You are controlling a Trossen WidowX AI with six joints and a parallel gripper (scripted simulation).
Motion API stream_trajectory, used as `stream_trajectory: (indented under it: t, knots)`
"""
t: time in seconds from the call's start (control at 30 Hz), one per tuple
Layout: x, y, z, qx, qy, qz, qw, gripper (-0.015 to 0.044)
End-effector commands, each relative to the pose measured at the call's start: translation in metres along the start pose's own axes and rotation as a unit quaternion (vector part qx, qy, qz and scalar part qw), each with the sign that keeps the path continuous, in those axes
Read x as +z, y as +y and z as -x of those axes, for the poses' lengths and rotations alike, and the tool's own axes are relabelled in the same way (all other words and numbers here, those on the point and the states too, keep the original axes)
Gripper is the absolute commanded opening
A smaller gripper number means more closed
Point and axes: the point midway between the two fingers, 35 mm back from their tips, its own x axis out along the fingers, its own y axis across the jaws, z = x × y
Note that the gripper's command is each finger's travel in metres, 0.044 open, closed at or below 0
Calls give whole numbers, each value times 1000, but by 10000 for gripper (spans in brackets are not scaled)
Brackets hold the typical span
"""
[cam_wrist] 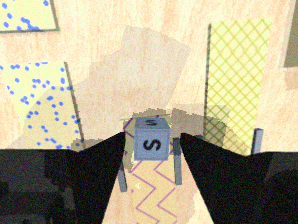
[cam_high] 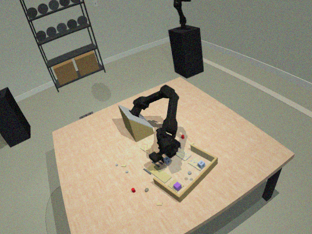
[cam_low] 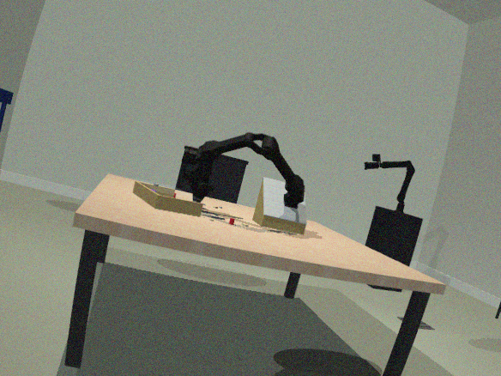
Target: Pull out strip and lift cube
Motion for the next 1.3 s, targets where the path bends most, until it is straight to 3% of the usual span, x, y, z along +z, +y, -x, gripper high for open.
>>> stream_trajectory:
  t: [0.0, 0.27, 0.4, 0.63, 0.77, 1.27]
  knots:
    - [-2, 1, -8, 4, 2, -4, 1000, 250]
    - [-3, 2, -15, 5, 2, -4, 1000, 250]
    - [-1, 1, -13, 1, 1, 0, 1000, 145]
    - [-1, 1, -13, 1, 1, 0, 1000, 98]
    - [-4, 1, -11, 1, 1, 0, 1000, 0]
    - [-60, 6, 29, 4, 3, -5, 1000, 0]
